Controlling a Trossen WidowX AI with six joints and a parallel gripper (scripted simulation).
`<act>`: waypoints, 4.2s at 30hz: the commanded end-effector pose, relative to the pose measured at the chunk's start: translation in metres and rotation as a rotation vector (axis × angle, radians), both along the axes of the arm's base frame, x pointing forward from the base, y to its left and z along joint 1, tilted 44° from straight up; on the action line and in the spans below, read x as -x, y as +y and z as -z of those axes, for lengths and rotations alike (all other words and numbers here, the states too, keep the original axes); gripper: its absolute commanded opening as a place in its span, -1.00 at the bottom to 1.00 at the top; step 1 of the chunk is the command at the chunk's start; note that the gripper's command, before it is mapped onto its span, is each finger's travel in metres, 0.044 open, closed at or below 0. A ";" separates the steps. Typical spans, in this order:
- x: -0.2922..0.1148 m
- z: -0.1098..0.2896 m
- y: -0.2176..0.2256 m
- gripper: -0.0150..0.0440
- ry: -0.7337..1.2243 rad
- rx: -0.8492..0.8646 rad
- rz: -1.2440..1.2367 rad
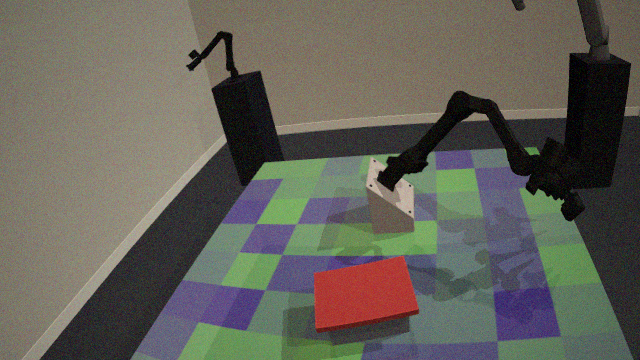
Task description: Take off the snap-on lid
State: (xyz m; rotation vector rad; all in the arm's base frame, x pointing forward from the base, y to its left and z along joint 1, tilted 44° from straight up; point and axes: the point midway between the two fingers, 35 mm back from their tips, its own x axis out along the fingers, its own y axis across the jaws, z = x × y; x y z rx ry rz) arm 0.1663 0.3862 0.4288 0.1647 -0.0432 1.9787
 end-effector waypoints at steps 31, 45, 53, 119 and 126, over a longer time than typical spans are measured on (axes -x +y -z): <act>-0.237 0.283 -0.310 0.31 1.378 0.274 0.836; -0.165 0.389 -0.447 0.31 2.237 -0.099 0.893; -0.135 0.409 -0.469 0.31 2.453 -0.270 0.837; -0.177 0.469 -0.392 0.31 2.454 -0.268 0.835; -0.182 0.470 -0.387 0.22 2.453 -0.274 0.828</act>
